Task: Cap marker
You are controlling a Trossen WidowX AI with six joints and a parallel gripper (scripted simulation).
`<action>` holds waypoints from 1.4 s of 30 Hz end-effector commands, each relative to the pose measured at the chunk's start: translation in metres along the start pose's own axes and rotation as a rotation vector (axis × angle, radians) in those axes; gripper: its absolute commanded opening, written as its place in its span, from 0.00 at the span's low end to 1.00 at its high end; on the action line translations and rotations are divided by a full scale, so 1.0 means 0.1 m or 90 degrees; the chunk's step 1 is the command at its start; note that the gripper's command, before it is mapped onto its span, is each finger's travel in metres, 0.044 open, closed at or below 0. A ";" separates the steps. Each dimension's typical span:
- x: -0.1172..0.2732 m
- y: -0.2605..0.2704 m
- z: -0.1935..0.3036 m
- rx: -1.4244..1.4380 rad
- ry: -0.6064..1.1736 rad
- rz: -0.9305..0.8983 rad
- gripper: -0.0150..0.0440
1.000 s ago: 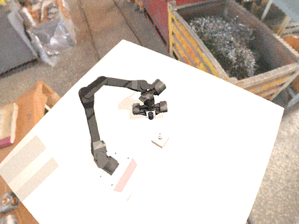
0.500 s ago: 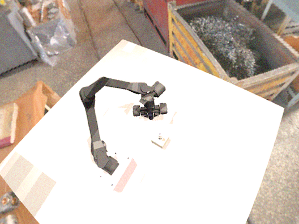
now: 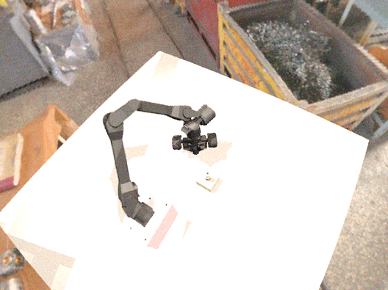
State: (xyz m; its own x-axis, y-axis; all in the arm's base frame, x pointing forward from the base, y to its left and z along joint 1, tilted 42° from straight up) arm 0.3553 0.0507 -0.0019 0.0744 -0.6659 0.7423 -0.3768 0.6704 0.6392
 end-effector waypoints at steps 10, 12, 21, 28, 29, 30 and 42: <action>0.47 0.00 -0.01 0.005 -0.004 0.004 0.25; 0.52 0.00 -0.01 0.005 -0.004 0.004 0.25; 0.61 -0.13 0.11 0.003 -0.004 0.010 0.25; 0.73 -0.30 0.31 0.002 -0.002 0.017 0.25; 0.75 -0.33 0.34 0.001 -0.002 0.017 0.25; 0.76 -0.35 0.37 0.001 -0.002 0.018 0.25; 0.95 -0.60 0.75 0.000 0.000 0.020 0.25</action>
State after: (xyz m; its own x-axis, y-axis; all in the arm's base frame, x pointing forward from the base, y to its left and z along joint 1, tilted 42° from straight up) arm 0.3254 -0.0644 0.0196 0.0556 -0.6440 0.7630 -0.3802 0.6929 0.6126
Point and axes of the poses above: the point midway between the two fingers, 35 mm back from their tips, its own x axis back along the fingers, its own y axis across the jaws, z = x × y, the point moved 4 cm from there along x, back along the fingers, and after that the axes turned 15 degrees about -x, right-handed, at the moved point
